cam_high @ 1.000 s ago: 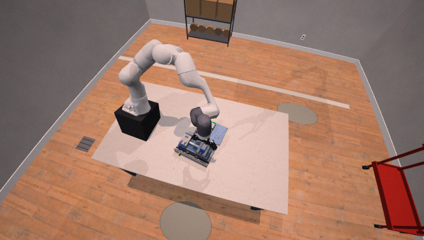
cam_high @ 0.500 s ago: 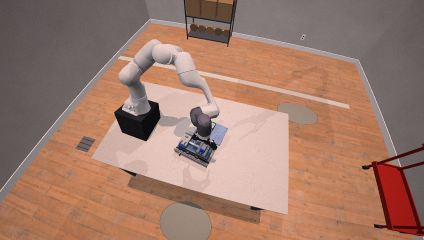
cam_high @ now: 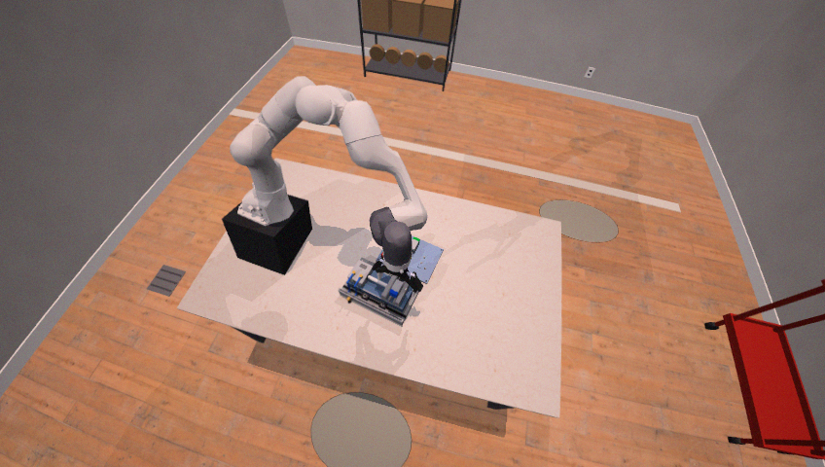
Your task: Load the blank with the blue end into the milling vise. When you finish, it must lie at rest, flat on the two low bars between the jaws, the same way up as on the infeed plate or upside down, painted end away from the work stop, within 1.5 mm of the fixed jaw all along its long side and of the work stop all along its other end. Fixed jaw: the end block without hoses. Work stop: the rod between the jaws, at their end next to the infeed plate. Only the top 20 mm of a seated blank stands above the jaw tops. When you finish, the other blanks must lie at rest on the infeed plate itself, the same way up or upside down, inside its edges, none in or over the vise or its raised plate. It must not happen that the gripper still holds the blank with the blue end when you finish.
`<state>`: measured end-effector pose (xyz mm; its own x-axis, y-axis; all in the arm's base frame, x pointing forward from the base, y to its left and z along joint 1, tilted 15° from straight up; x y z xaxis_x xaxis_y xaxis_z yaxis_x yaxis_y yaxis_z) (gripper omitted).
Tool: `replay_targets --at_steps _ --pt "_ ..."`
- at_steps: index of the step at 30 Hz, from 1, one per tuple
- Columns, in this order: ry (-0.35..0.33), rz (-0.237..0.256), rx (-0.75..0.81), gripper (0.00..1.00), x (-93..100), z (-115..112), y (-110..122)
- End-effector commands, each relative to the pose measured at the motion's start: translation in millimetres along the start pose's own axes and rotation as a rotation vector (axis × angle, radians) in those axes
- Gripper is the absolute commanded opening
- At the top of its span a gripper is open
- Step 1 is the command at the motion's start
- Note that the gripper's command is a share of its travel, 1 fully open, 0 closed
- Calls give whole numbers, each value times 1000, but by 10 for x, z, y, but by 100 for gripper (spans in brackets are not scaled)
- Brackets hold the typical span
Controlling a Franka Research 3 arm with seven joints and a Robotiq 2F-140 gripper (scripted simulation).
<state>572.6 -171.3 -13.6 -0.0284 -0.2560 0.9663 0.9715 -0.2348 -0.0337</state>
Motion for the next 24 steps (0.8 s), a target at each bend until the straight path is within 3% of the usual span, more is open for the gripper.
replay_targets --at_steps 1,24 --pt "0 3 -2 100 15 2 -7" --pt "0 3 -2 100 40 2 -8"
Point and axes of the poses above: the point where the finger pads meet when closed, its own x axis back along the fingers, its own y axis across the jaws, z = x × y, the point moved 7 cm from there along x, back along the fingers, and after that the axes turned 1 degree about -x, right-handed, at the moved point
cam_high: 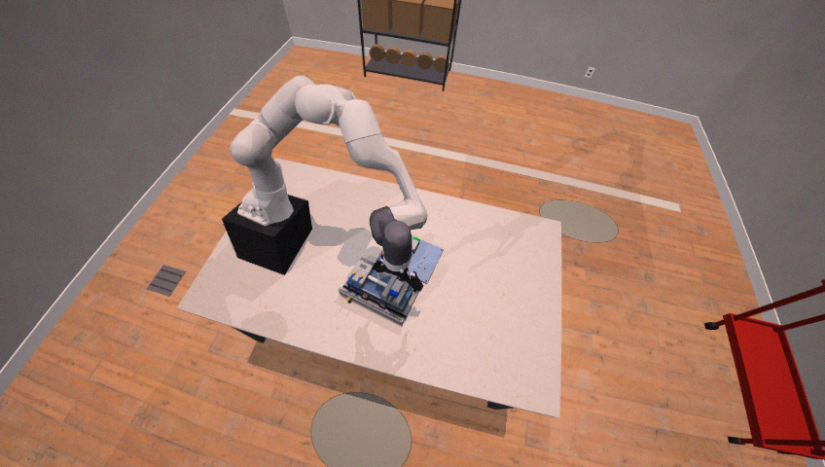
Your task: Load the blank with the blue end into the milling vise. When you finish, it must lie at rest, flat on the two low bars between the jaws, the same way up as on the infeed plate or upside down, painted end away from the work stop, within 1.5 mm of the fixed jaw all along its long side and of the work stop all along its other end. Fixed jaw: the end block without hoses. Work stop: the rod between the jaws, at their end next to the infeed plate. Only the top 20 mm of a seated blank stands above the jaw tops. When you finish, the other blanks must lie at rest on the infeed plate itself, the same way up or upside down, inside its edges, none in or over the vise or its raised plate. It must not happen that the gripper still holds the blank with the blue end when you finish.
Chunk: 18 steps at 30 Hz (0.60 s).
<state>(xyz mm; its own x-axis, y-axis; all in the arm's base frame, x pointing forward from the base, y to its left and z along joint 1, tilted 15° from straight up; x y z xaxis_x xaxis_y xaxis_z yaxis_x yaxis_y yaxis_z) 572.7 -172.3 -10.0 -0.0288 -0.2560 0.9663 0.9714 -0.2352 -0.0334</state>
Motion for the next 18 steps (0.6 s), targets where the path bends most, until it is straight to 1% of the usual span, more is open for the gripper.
replay_targets --at_steps 1,18 --pt "0 3 -2 100 3 2 -10" --pt "0 3 -2 100 36 3 -26"
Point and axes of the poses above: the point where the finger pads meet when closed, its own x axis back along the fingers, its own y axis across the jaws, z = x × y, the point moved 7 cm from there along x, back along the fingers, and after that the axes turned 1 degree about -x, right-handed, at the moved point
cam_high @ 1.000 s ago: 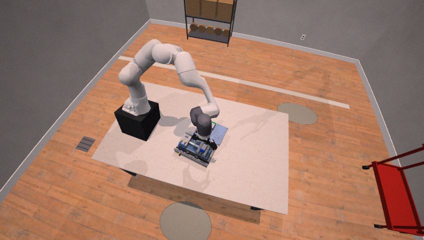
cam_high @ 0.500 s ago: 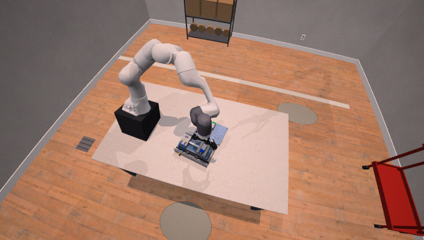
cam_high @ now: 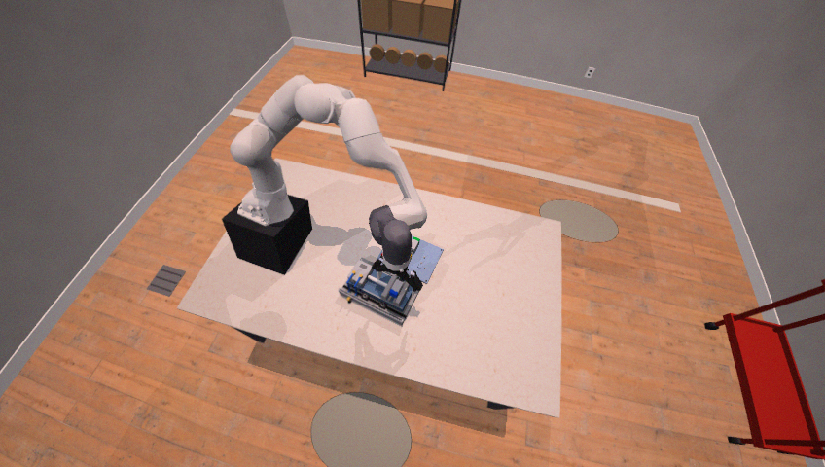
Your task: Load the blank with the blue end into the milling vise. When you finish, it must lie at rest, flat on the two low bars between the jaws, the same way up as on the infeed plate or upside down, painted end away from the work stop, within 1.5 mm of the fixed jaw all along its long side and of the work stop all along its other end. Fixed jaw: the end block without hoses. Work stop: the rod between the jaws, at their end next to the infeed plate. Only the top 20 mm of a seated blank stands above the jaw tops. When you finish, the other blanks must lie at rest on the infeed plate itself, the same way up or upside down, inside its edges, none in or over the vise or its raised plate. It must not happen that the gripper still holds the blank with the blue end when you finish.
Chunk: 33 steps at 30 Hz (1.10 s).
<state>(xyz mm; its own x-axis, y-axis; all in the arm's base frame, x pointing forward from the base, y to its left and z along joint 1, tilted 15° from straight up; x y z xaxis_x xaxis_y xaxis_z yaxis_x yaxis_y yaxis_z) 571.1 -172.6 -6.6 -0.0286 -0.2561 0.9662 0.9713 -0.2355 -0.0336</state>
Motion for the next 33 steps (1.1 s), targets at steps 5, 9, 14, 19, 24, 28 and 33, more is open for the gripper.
replay_targets --at_steps 5,9,14,19,24,28,33 --pt "0 1 -1 100 9 1 -12" --pt "0 3 -2 100 21 2 -29" --pt "0 3 -2 100 21 2 -29" --pt "0 3 -2 100 21 2 -29" --pt "0 3 -2 100 15 2 -25" --pt "0 3 -2 100 15 2 -26" --pt "0 3 -2 100 15 2 -26"
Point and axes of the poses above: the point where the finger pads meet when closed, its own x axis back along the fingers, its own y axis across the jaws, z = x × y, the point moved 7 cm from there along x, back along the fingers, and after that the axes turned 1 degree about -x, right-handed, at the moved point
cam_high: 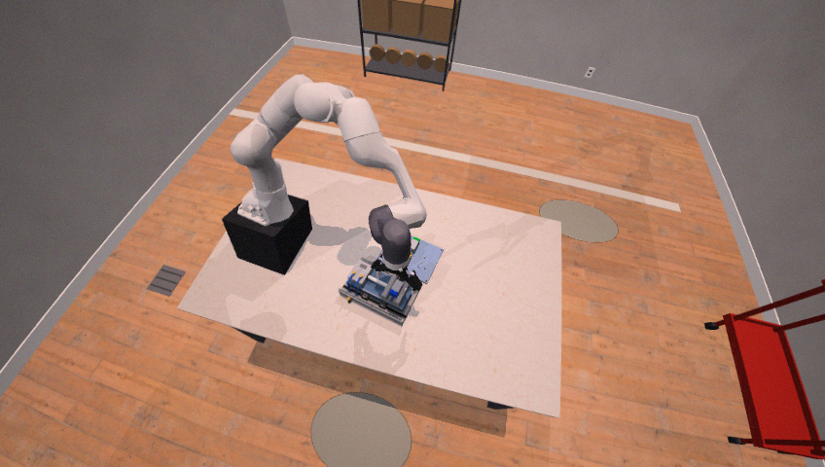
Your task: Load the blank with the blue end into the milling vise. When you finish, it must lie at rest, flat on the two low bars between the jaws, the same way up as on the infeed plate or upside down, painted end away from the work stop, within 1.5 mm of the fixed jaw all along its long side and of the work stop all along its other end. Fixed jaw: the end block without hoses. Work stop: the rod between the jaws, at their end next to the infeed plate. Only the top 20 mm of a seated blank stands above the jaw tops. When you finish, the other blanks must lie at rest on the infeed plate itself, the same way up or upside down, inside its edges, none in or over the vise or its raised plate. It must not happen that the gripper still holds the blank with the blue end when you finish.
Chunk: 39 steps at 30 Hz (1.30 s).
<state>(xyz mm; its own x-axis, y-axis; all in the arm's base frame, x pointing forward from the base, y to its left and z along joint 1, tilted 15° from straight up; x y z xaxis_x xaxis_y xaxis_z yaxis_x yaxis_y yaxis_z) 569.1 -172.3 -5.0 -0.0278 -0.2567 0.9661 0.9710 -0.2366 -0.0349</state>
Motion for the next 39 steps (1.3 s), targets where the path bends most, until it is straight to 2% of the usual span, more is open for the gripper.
replay_targets --at_steps 1,38,39 --pt "-1 2 0 100 -1 0 -4" --pt "-1 2 0 100 -11 -1 3" --pt "-1 1 0 100 114 -3 3"
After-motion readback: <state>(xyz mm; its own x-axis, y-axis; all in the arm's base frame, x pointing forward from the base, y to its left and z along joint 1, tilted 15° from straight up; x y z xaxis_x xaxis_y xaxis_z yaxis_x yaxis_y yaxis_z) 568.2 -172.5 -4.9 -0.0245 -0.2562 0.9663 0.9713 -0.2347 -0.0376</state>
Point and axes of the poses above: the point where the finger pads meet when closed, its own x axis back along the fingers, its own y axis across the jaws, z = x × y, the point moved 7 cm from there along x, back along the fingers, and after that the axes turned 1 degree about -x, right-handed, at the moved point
